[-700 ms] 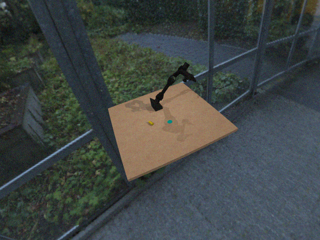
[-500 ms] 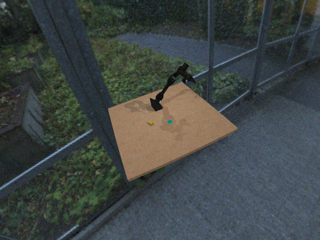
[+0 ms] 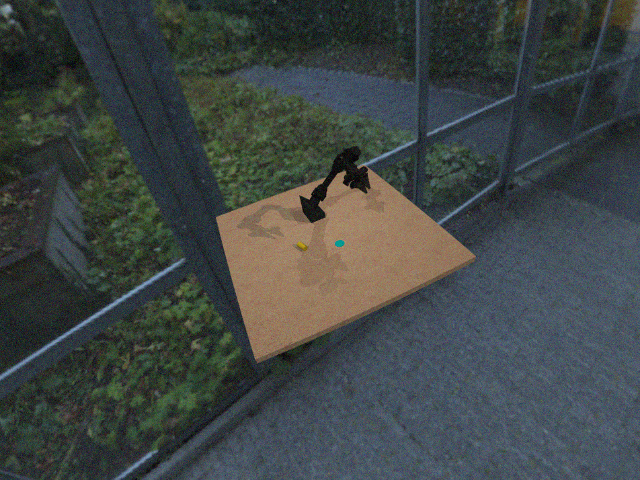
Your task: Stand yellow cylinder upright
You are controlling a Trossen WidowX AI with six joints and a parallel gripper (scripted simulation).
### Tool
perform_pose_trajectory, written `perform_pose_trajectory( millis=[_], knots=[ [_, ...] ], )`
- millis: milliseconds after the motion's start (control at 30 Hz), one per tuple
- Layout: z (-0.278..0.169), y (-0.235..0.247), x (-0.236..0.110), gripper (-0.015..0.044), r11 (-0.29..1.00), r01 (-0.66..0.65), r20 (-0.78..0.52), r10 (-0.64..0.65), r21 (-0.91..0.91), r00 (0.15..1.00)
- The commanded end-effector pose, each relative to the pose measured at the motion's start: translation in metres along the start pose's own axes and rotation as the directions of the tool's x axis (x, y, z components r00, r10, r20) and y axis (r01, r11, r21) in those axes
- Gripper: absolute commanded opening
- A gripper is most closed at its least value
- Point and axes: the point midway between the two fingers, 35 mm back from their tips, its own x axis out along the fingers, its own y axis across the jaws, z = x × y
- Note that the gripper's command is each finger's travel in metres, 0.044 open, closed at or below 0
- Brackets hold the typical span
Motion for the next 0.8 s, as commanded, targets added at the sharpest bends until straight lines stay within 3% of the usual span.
perform_pose_trajectory(
  millis=[0, 367, 767],
  knots=[
    [0.072, -0.018, 0.008, 0.0309, 0.972, 0.071, 0.115, -0.046, -0.223, 0.992],
    [0.179, -0.069, 0.009, 0.0309, 0.781, 0.303, 0.268, -0.181, -0.546, 0.946],
    [0.273, -0.151, -0.007, 0.0309, 0.367, 0.496, 0.351, -0.394, -0.787, 0.849]
  ],
)
